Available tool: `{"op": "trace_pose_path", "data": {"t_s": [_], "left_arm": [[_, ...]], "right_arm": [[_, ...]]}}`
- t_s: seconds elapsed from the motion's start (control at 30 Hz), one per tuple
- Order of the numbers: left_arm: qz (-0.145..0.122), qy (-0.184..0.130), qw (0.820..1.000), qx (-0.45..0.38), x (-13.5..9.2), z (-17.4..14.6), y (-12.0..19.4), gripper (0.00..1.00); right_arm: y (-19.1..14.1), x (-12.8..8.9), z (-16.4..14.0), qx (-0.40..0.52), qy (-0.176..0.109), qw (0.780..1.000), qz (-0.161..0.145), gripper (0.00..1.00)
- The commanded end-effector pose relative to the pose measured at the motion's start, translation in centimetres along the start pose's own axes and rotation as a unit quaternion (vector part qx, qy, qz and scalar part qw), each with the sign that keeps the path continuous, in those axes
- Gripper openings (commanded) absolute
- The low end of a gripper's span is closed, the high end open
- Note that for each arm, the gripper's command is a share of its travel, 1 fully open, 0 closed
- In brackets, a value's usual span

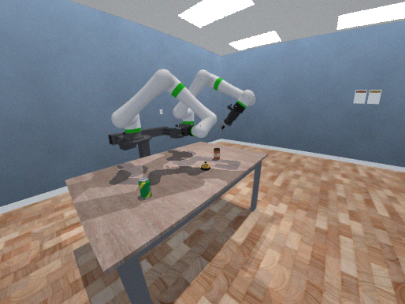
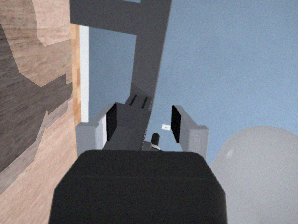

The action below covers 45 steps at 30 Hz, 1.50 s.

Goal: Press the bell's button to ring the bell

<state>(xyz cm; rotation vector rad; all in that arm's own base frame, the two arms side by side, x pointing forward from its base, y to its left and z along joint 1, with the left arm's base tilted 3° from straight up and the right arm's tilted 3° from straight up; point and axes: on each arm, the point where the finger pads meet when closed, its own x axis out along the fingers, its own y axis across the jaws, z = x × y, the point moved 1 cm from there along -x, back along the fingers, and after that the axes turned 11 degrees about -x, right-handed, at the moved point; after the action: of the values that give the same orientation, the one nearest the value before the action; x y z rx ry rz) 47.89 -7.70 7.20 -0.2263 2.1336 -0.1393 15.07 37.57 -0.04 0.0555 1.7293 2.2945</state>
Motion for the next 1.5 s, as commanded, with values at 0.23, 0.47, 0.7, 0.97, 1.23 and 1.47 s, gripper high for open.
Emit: {"op": "trace_pose_path", "data": {"t_s": [0.23,0.47,0.7,0.97,1.23,1.47], "left_arm": [[-0.008,-0.013,1.0,-0.017,-1.3,0.0,1.8,1.0],[-0.03,-0.046,0.996,-0.067,-4.4,-0.6,7.4,1.0],[-0.062,-0.098,0.981,-0.155,-8.2,-2.8,15.8,1.0],[-0.088,-0.146,0.954,-0.245,-11.2,-6.9,24.9,1.0],[-0.106,-0.185,0.92,-0.329,-12.9,-12.3,32.8,1.0],[-0.119,-0.216,0.879,-0.407,-13.6,-18.5,39.5,1.0]], "right_arm": [[0.1,0.0,0.1,-0.001,0.0,1.0,0.0,1.0],[0.1,0.0,0.1,-0.001,0.0,1.0,0.0,1.0],[0.1,0.0,0.1,-0.001,0.0,1.0,0.0,1.0],[0.1,0.0,0.1,-0.001,0.0,1.0,0.0,1.0],[0.1,0.0,0.1,-0.001,0.0,1.0,0.0,1.0],[0.1,0.0,0.1,-0.001,0.0,1.0,0.0,1.0]]}}
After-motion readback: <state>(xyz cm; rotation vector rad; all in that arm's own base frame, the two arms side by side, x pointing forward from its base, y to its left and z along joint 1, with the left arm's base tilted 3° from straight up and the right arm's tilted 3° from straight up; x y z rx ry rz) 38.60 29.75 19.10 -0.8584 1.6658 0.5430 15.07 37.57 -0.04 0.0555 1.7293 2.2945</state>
